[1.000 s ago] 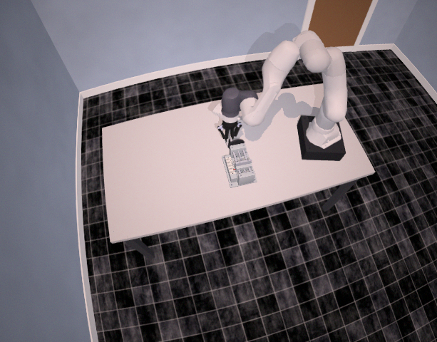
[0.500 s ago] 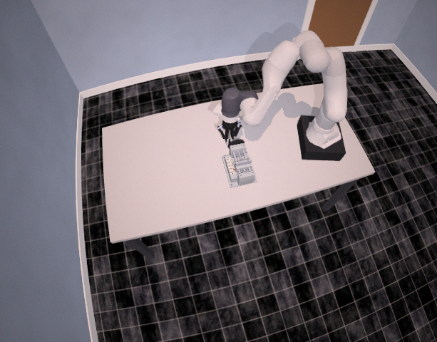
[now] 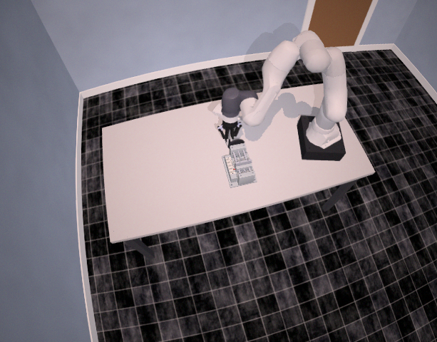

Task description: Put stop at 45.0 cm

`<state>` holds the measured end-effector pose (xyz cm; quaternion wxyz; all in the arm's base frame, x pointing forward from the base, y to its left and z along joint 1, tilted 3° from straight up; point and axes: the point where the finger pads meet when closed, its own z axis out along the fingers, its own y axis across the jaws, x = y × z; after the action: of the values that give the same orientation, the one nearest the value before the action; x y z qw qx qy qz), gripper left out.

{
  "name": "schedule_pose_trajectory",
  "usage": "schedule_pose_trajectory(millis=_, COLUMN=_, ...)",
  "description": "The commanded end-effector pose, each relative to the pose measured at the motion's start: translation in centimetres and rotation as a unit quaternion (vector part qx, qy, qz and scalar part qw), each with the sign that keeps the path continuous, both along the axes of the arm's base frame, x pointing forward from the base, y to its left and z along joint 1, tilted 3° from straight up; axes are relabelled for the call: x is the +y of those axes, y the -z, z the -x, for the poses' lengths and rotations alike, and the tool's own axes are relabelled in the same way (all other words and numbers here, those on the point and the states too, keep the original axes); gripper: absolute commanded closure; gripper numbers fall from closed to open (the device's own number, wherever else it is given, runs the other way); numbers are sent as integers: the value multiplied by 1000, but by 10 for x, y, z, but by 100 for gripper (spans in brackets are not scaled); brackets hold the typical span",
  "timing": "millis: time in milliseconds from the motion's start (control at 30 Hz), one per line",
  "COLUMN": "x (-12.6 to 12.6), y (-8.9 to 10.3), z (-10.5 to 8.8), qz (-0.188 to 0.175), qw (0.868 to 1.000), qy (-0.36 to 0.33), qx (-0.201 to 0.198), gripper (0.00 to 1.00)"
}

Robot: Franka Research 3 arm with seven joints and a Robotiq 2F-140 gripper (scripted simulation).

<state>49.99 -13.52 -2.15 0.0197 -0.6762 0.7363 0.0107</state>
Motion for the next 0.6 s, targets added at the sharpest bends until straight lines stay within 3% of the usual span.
schedule_pose_trajectory(millis=0, x=0, y=2, z=0, qz=0, qw=1000, qy=1, qx=0, gripper=96)
schedule_pose_trajectory(millis=567, x=1, y=4, z=2, qz=0, qw=1000, qy=1, qx=0, gripper=96)
